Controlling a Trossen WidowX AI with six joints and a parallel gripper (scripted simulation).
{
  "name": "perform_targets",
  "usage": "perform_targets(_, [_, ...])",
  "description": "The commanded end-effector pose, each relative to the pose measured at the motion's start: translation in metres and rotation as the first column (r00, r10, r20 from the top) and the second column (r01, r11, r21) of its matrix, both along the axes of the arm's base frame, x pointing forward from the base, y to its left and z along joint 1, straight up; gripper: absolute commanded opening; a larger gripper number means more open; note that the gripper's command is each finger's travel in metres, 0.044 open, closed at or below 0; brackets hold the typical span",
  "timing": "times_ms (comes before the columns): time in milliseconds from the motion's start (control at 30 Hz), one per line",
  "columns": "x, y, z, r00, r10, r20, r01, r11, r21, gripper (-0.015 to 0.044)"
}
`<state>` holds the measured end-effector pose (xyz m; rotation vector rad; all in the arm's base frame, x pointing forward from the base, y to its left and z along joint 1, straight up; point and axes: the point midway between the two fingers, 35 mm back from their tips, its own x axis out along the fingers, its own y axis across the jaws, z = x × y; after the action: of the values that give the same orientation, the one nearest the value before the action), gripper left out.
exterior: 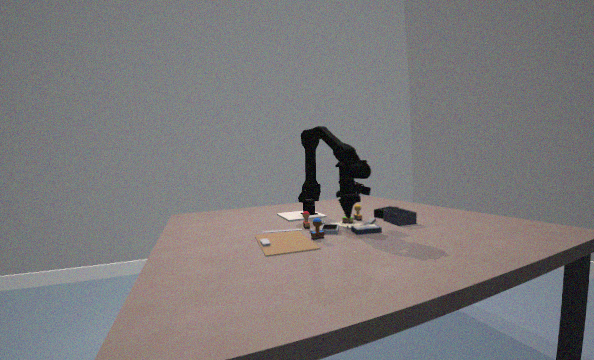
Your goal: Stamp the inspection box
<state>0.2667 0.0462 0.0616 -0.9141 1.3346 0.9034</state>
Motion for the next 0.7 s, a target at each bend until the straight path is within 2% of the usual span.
perform_targets(0, [-0.0006, 0.0004, -0.0009, 1.0, -0.001, -0.003, 0.001, 1.0, 0.003, 0.0])
perform_targets(667, [-0.0005, 0.0005, -0.0049, 1.0, -0.001, -0.003, 0.001, 1.0, 0.003, 0.0])
